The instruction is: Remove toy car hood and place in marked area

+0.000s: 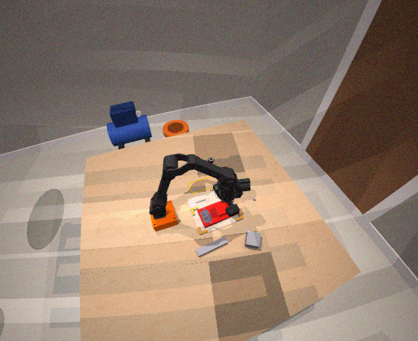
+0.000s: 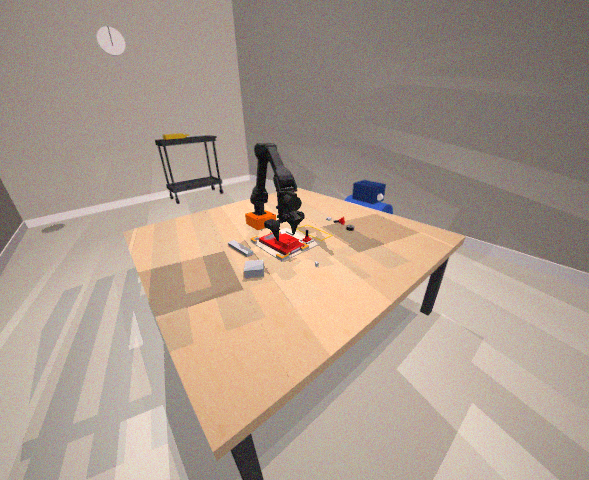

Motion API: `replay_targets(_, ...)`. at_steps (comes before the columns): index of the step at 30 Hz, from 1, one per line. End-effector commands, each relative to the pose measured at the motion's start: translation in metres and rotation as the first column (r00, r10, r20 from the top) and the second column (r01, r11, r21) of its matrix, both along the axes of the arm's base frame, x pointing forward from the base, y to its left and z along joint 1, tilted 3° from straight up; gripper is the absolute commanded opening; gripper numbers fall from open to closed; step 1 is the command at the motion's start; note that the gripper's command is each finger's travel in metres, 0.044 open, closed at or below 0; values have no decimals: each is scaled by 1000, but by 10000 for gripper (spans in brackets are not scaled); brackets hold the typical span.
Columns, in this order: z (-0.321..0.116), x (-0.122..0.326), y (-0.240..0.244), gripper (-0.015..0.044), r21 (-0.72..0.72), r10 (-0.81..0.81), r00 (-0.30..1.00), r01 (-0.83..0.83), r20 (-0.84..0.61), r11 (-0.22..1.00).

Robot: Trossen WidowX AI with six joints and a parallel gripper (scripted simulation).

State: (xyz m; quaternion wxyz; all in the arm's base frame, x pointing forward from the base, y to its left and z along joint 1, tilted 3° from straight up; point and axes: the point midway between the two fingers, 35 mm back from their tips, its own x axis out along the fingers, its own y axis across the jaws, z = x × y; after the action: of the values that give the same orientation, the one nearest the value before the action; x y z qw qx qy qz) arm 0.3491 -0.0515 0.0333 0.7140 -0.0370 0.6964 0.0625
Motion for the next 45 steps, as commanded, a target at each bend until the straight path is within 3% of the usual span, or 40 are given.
replay_targets(1,-3,0,1,440,7,3,1000,-3,-5,1000)
replay_targets(45,-23,0,2,440,7,3,1000,-3,-5,1000)
